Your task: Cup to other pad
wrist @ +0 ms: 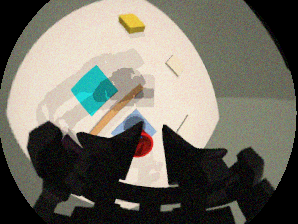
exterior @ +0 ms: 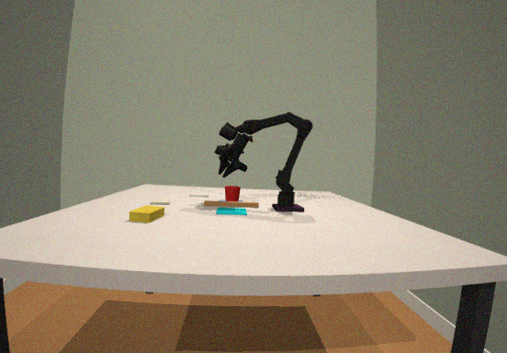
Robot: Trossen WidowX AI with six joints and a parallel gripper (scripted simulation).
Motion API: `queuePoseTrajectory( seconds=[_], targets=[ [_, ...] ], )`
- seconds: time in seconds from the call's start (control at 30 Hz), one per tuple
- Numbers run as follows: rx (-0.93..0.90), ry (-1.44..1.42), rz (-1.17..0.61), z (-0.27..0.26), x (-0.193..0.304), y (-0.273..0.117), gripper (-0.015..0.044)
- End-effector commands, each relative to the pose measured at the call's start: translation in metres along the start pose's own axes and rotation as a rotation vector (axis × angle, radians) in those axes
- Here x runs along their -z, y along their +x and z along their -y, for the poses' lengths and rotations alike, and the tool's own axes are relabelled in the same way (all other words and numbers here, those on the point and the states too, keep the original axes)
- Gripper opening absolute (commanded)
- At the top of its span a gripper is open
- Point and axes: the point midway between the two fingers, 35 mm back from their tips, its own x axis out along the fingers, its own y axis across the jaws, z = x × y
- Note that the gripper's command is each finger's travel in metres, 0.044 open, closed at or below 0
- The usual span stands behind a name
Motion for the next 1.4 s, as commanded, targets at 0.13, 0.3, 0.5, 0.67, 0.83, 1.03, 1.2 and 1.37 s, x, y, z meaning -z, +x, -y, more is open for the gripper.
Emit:
queuePoseTrajectory(
  seconds=[0.13,0.3,0.5,0.67,0.83,1.03,1.2,1.37],
  targets=[
    [-0.409,-0.274,-0.252,-0.028,0.072,-0.007,0.0148],
    [-0.409,-0.274,-0.252,-0.028,0.072,-0.007,0.0148],
    [-0.409,-0.274,-0.252,-0.029,0.074,-0.002,0.0148],
    [-0.409,-0.274,-0.252,-0.031,0.076,0.006,0.0148],
    [-0.409,-0.274,-0.252,-0.033,0.078,0.013,0.0148],
    [-0.409,-0.274,-0.252,-0.037,0.081,0.022,0.0148],
    [-0.409,-0.274,-0.252,-0.039,0.083,0.029,0.0148],
    [-0.409,-0.274,-0.252,-0.042,0.086,0.036,0.0148]
  ],
)
